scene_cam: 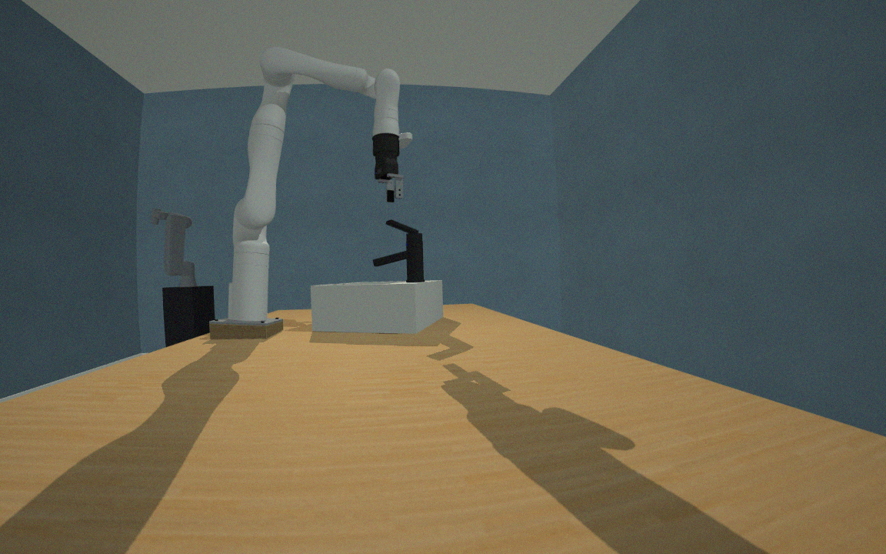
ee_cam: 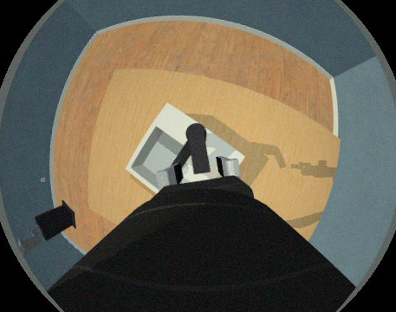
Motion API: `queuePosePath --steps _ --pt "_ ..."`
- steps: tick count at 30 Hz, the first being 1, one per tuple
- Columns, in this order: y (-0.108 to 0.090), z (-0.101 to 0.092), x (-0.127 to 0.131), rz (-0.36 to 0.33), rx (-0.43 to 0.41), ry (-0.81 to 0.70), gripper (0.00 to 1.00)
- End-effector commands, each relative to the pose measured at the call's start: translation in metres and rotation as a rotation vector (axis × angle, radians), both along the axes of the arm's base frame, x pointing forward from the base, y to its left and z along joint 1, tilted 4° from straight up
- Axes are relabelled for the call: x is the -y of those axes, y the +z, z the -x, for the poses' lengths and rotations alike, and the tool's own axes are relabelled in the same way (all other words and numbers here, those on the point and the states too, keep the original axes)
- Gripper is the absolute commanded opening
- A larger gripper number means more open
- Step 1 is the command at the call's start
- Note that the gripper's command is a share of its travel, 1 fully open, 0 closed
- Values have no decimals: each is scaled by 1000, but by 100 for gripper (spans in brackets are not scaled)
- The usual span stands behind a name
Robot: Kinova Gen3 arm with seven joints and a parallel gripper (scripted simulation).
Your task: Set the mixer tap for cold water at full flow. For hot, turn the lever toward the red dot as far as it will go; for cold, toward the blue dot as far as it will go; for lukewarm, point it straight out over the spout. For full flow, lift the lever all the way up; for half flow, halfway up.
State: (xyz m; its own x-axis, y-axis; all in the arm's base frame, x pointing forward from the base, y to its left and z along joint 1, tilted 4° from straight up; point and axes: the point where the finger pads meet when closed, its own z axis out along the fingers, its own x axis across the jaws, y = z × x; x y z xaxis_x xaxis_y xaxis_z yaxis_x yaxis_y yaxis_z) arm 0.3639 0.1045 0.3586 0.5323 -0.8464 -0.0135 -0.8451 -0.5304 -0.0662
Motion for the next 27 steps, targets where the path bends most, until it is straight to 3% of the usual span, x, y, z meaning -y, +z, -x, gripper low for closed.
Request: queuePosePath --steps 1,27 --pt "1 0 0 -1 1 0 100" --pt "-3 0 0 -1 1 0 100"
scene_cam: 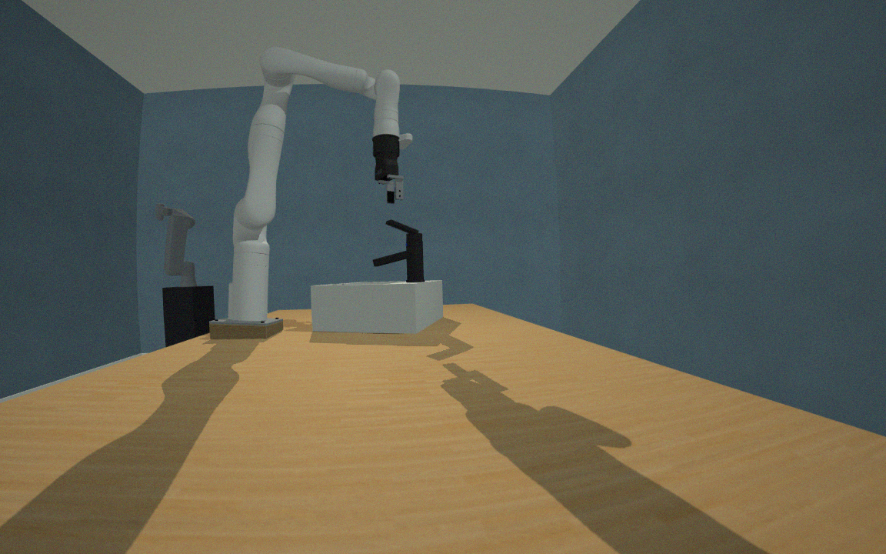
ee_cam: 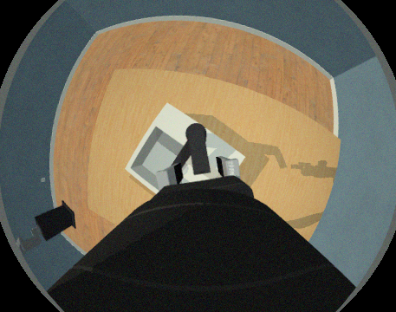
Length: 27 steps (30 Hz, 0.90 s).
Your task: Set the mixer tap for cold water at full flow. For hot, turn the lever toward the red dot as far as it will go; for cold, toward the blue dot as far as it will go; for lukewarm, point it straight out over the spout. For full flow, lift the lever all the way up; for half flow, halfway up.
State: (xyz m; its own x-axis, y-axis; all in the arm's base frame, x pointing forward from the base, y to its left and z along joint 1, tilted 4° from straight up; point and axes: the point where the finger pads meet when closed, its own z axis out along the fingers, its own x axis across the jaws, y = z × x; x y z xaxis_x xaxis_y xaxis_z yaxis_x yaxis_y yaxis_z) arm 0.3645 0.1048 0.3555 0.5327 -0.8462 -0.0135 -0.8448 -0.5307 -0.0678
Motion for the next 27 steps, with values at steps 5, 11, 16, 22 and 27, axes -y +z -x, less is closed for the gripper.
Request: queuePosePath --steps 5,11,16,22,27 --pt "-4 0 0 0 0 0 100" --pt "-12 -1 0 0 0 0 100" --pt "-21 -1 -1 0 0 0 100" --pt "-28 -1 -1 0 0 0 100" --pt "-36 -2 -1 0 0 0 100"
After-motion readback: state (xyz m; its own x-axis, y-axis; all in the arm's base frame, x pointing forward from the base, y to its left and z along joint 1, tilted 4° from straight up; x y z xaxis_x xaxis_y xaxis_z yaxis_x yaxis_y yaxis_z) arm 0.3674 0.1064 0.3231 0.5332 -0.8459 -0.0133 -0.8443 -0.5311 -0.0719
